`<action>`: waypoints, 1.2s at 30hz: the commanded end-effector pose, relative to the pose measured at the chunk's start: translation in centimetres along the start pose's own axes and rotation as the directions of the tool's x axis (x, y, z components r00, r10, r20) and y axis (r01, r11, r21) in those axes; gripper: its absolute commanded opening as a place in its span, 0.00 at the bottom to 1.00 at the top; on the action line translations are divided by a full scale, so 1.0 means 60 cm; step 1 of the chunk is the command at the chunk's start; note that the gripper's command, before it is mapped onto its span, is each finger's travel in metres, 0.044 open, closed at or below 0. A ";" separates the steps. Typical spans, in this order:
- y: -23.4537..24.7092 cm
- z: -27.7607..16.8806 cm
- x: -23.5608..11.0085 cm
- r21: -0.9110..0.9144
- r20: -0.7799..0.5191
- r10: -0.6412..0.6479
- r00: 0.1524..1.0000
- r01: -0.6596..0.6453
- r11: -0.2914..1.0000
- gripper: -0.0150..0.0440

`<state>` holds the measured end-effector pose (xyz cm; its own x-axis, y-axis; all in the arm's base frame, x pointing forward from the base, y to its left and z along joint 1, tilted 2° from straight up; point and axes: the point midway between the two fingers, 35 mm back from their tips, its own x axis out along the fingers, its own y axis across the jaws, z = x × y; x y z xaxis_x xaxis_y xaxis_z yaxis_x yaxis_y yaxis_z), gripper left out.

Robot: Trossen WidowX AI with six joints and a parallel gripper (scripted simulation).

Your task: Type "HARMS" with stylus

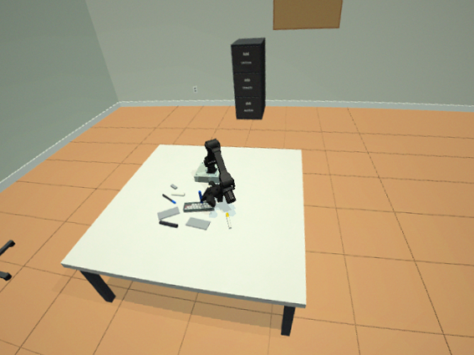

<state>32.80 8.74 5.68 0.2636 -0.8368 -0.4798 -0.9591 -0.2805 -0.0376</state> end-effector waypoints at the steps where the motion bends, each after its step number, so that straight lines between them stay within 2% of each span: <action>1: -0.001 0.000 0.001 -0.004 -0.005 -0.004 1.000 0.004 1.000 0.25; 4: -0.005 0.000 0.001 -0.004 -0.005 -0.004 1.000 0.004 1.000 0.39; 36: -0.007 0.024 0.014 -0.004 -0.005 -0.004 1.000 0.004 1.000 0.39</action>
<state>33.21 8.86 4.17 0.2640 -0.8364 -0.4804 -0.9591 -0.2804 -0.0388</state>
